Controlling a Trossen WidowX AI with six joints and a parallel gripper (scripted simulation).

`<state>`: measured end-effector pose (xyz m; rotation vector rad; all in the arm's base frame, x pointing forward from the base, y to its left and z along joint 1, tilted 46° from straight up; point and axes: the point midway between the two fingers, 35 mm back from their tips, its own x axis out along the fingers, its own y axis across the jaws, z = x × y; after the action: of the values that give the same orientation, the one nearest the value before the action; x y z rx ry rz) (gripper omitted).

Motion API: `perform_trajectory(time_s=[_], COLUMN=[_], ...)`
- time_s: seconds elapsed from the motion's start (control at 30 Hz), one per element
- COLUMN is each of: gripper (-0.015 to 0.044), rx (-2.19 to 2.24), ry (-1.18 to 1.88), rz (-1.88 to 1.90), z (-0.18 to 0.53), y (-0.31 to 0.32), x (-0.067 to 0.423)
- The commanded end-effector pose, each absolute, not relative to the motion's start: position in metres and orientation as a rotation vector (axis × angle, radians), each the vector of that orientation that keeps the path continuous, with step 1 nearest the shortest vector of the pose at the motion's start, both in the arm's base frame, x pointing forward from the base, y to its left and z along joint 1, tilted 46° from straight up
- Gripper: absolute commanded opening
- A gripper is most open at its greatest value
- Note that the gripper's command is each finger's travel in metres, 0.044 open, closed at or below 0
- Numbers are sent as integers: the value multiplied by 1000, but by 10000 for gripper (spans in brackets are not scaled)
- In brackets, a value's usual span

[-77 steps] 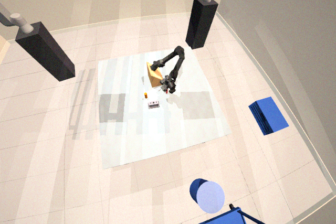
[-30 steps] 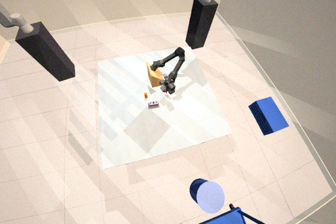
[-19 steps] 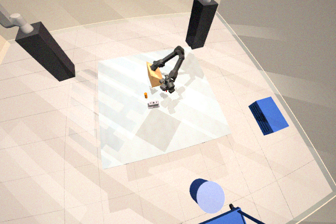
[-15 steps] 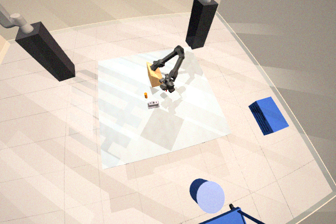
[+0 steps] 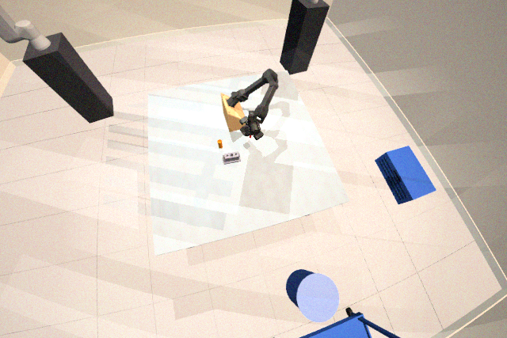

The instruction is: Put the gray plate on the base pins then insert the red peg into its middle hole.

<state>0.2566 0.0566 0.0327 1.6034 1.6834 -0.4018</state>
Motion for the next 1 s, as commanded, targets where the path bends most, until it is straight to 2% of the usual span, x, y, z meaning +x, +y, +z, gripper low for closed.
perform_trajectory(time_s=[0.0,0.97], gripper=[0,0], rx=[1597,1590], ry=[1678,1669], rz=[-400,-399], z=[29,-16], y=[50,-8], x=[266,314])
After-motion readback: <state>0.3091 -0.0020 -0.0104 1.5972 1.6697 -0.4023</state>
